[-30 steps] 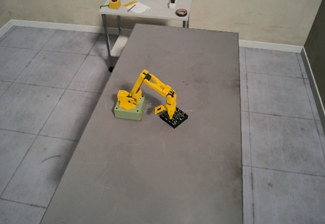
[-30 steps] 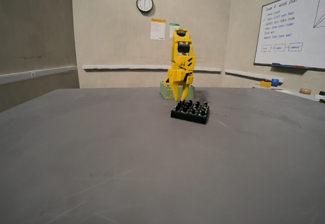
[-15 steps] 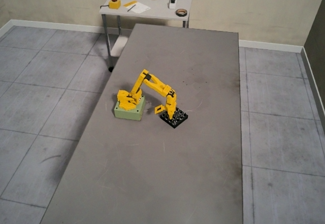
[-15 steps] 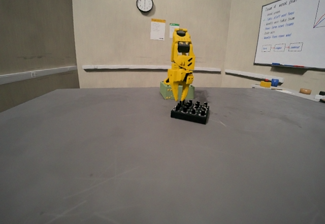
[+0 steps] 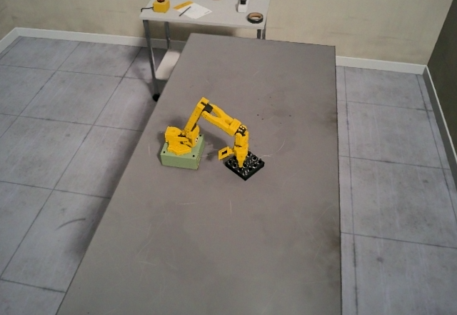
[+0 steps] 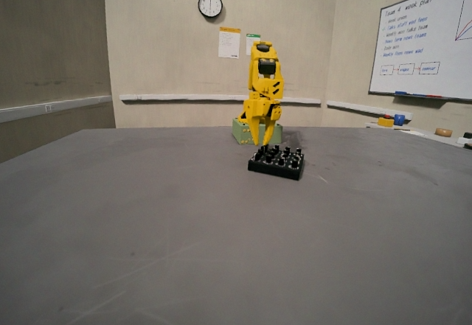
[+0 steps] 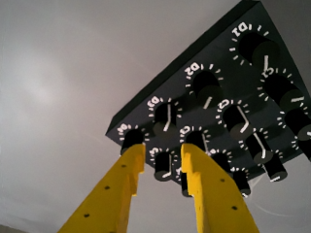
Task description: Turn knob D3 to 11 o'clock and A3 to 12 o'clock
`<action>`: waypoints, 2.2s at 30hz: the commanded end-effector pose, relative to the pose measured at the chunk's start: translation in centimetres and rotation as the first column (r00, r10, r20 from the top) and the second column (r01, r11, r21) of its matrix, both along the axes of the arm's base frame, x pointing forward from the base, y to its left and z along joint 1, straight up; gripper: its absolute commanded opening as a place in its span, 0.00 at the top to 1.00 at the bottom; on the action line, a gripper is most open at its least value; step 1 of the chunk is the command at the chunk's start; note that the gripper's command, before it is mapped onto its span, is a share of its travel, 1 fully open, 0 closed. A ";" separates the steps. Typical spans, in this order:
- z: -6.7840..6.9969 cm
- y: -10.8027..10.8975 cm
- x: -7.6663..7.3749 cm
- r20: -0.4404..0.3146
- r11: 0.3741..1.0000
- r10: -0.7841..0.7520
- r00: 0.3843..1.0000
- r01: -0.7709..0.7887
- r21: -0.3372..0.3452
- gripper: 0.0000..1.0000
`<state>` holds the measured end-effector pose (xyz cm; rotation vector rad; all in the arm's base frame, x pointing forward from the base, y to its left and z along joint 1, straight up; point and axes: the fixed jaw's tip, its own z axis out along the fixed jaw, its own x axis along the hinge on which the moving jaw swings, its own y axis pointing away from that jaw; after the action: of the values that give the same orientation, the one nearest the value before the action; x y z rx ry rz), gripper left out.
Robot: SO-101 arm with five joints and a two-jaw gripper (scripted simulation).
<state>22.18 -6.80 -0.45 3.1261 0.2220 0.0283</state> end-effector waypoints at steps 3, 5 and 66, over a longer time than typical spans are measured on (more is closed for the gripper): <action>-0.2 0.3 -0.1 -0.016 1.000 0.006 1.000 -0.006 0.006 0.90; -0.3 0.3 -0.1 -0.016 1.000 0.006 1.000 -0.006 0.006 0.90; -3.0 0.4 -0.5 -0.016 1.000 0.006 1.000 -0.006 0.006 0.90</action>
<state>22.10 -6.78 -2.95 3.1227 0.2217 0.0428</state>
